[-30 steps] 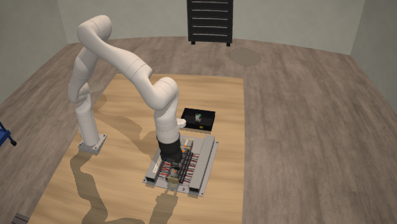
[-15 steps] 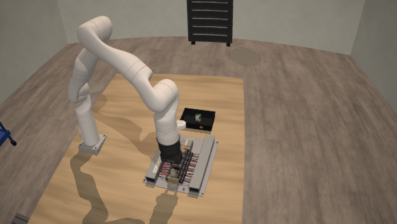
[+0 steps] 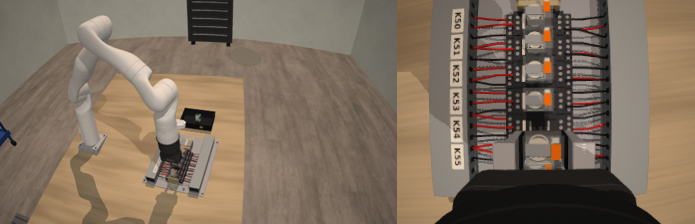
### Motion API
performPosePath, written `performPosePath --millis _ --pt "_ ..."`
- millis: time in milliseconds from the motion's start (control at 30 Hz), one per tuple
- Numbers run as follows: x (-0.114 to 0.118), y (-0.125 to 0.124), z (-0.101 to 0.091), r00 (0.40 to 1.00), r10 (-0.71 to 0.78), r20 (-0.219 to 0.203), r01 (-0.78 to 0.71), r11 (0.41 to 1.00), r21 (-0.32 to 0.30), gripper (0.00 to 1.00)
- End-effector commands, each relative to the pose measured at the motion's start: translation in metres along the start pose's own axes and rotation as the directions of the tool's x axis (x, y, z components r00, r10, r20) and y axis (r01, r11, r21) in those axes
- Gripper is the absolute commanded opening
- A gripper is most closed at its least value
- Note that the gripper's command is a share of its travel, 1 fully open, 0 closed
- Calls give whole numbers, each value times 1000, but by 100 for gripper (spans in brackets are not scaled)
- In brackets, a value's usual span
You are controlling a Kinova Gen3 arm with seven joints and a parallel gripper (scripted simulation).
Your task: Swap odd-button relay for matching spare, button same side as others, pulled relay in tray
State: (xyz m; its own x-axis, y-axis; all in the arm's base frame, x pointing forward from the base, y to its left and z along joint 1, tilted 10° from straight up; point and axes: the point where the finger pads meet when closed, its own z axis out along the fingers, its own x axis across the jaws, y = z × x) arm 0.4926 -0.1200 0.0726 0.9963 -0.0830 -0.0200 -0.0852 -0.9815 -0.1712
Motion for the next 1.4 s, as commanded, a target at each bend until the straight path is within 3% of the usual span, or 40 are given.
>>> performPosePath --millis 0,733,1367 --pt "0 -1 -2 1000 -1 -3 1 1000 -1 0" --pt "-2 -5 -3 1000 -1 -2 1 1000 -1 0" --pt "-2 -5 10 1000 -1 -4 1 1000 -2 0"
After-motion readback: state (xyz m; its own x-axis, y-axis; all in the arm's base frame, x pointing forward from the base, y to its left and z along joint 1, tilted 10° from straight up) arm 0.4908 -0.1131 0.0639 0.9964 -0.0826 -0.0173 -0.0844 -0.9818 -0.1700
